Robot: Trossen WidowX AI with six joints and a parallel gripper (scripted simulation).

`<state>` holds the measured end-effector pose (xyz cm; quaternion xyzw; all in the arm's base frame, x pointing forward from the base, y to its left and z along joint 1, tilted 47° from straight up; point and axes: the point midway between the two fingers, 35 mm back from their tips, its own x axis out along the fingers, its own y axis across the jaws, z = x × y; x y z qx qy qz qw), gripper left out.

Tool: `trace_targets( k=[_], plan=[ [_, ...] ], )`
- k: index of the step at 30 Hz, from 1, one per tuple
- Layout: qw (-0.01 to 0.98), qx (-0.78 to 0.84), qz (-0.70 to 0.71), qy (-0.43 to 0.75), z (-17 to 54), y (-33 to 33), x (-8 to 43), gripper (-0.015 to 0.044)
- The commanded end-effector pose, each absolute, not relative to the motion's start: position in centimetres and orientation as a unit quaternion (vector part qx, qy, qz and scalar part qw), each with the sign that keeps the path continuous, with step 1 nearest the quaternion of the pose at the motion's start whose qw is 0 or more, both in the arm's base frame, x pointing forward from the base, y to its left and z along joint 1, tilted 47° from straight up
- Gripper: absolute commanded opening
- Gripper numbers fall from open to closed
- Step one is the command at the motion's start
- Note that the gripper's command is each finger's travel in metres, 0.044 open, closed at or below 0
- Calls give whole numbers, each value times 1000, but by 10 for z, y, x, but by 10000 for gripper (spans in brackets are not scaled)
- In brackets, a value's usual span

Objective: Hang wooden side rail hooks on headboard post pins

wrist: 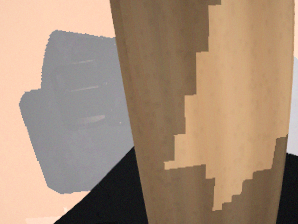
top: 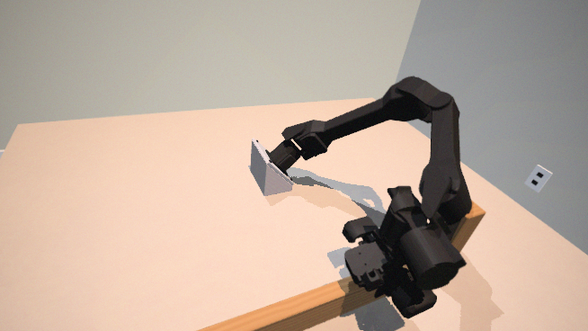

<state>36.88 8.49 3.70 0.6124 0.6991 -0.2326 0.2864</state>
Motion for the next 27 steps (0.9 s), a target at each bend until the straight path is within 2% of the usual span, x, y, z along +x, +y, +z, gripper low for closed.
trace_targets(
  k=[1, 27],
  plan=[
    [284, 614, -233, 699, 37, 85, 369, 0],
    [288, 613, -230, 699, 38, 85, 362, 0]
  ],
)
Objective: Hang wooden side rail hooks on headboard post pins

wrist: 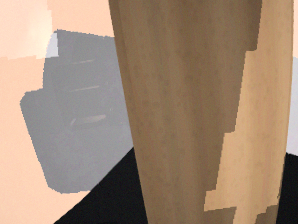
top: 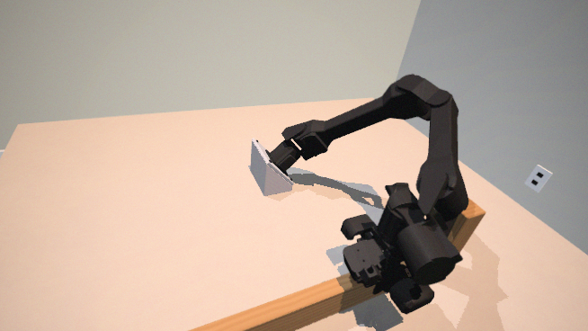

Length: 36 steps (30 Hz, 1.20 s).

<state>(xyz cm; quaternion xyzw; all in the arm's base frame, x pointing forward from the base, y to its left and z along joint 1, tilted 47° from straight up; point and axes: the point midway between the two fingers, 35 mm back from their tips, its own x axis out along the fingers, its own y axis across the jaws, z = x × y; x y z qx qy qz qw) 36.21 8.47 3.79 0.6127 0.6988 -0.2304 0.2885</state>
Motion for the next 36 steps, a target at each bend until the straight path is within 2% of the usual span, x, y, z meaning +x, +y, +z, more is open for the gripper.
trace_targets(
  k=[1, 36],
  plan=[
    [288, 613, -230, 699, 38, 85, 362, 0],
    [284, 614, -233, 699, 41, 81, 363, 0]
  ],
)
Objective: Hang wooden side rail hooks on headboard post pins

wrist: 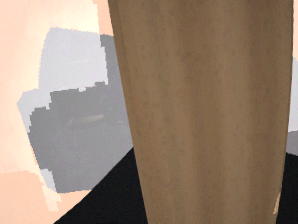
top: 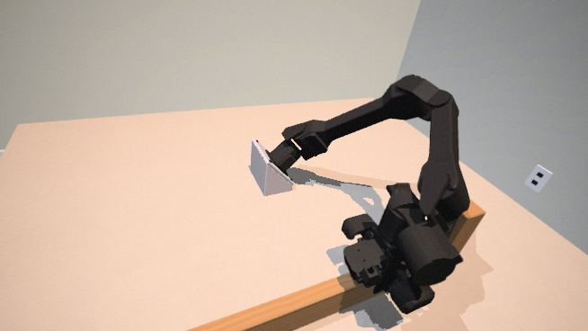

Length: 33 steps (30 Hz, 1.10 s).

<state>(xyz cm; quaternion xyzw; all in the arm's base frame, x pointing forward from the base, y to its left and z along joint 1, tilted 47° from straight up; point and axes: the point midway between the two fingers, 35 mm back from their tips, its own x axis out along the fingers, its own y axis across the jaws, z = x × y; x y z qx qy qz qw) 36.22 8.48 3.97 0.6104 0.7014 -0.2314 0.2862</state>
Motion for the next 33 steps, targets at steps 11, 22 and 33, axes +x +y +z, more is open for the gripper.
trace_targets(
  k=[11, 22, 33],
  plan=[
    [284, 614, -233, 699, 42, 80, 363, 0],
    [284, 614, -233, 699, 44, 79, 363, 0],
    [284, 614, -233, 699, 45, 77, 363, 0]
  ],
)
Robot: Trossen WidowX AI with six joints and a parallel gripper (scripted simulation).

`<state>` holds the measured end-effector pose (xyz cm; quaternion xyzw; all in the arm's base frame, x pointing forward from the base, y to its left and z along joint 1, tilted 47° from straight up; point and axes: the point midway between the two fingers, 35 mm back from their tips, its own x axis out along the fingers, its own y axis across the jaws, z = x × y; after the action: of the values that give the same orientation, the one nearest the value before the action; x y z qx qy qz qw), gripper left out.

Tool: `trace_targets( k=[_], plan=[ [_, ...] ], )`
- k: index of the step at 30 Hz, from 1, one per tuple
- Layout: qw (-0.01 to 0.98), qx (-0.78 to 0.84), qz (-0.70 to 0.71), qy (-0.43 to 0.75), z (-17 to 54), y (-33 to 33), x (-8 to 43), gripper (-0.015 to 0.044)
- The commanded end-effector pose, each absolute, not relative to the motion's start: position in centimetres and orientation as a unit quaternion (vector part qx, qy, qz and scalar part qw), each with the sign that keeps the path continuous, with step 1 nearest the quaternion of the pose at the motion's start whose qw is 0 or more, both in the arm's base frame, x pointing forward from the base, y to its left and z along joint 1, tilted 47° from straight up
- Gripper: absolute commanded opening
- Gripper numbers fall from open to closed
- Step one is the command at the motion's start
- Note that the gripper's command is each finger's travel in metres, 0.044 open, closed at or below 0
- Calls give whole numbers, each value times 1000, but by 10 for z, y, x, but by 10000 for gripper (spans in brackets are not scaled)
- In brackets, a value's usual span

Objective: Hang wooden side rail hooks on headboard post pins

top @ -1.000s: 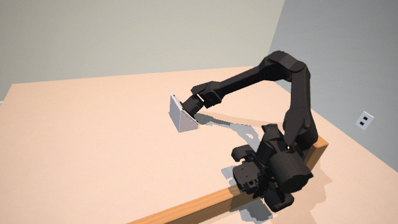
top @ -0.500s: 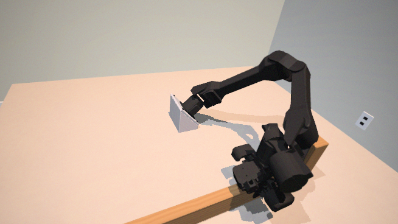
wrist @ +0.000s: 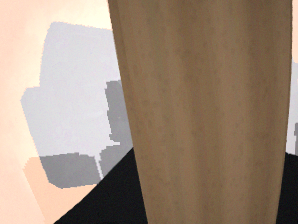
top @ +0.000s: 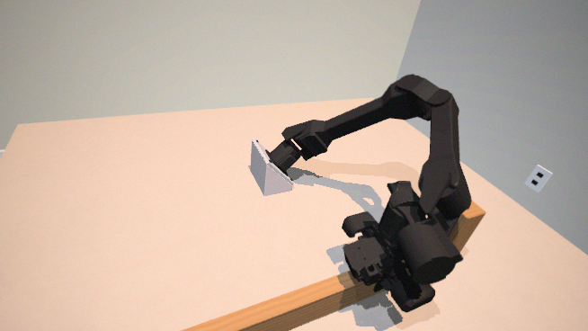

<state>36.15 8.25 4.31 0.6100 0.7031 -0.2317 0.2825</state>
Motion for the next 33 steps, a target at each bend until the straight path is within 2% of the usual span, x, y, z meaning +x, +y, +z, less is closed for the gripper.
trace_targets(
  k=[1, 33],
  plan=[
    [284, 614, -233, 699, 45, 77, 363, 0],
    [284, 614, -233, 699, 49, 73, 364, 0]
  ],
)
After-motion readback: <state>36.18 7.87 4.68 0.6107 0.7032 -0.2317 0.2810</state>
